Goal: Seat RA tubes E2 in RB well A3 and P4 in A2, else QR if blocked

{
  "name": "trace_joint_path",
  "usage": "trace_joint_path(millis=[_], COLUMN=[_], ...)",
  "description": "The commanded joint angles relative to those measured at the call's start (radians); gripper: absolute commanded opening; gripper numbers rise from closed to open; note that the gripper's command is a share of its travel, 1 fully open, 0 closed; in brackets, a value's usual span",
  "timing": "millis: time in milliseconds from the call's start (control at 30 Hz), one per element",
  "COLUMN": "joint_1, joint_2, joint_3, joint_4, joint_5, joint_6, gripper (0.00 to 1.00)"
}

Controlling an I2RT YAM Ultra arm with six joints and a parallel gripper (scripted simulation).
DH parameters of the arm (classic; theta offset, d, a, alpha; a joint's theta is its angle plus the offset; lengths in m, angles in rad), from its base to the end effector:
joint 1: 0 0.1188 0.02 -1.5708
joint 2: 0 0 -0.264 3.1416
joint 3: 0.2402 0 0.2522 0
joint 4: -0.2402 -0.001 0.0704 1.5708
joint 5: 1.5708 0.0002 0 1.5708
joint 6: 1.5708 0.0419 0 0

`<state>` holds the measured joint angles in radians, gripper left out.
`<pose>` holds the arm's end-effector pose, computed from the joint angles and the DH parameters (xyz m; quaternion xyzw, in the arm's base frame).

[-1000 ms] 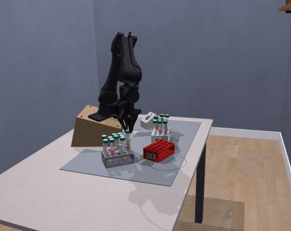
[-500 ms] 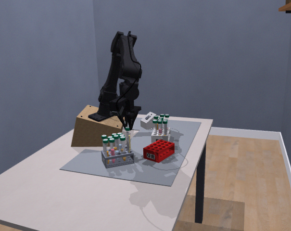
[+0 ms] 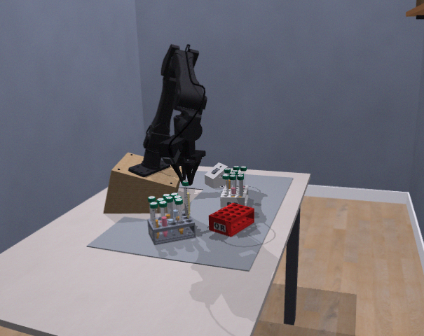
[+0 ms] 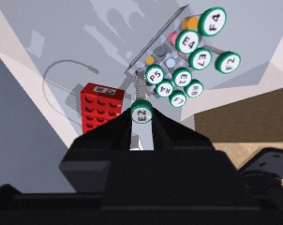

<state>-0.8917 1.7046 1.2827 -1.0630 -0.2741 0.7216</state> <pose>0.2059 -0.2355 0.2245 0.7105 0.6890 0.1324 0.0540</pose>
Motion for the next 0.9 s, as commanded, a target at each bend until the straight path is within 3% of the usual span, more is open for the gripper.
trace_joint_path(millis=[0, 767, 867], joint_1=[-0.020, -0.027, -0.026], joint_2=[-0.033, -0.023, -0.053], joint_3=[0.043, 0.080, 0.020], joint_4=[-0.031, -0.074, -0.069], joint_5=[-0.002, -0.005, -0.005], joint_6=[-0.011, -0.015, -0.016], gripper=[0.00, 0.00, 0.00])
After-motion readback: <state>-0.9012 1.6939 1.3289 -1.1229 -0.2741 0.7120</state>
